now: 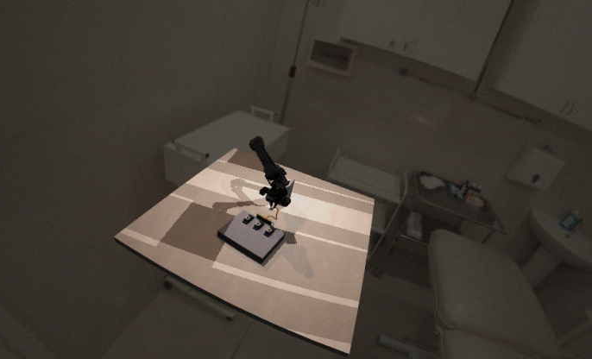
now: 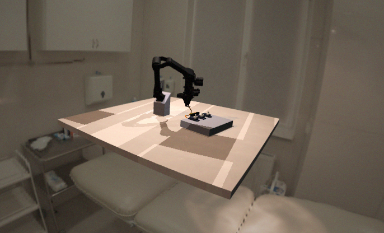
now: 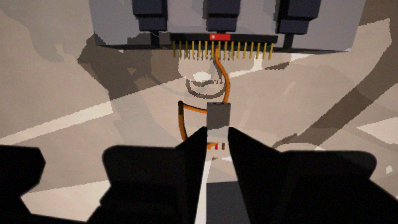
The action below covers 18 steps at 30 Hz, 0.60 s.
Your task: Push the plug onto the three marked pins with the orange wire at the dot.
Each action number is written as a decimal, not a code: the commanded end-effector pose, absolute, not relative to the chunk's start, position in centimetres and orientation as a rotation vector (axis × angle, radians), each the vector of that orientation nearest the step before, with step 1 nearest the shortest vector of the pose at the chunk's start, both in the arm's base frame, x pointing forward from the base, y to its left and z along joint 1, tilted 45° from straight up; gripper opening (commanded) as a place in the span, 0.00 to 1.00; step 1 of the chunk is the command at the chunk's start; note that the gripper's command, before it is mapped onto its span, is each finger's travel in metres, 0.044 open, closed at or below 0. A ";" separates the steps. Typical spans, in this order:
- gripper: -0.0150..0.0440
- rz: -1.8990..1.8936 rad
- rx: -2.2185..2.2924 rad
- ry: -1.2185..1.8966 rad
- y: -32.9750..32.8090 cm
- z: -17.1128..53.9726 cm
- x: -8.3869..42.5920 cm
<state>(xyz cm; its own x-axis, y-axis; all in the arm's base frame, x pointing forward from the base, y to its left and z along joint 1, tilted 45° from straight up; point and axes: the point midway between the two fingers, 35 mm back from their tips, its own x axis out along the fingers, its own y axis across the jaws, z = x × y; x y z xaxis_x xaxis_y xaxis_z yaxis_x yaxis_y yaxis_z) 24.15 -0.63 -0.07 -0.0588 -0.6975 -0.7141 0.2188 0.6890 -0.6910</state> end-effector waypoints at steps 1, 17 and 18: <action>0.25 -0.800 -0.407 1.442 -1.2 -0.7 23.9; 0.25 -0.804 -0.406 1.439 -3.8 -2.3 25.9; 0.25 -0.804 -0.406 1.438 -3.9 -2.2 26.3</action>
<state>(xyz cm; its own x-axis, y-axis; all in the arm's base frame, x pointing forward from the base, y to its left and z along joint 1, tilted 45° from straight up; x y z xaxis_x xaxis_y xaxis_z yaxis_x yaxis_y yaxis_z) 25.33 -3.58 -2.45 -0.0621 -0.6957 -0.7156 0.2420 0.6851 -0.6870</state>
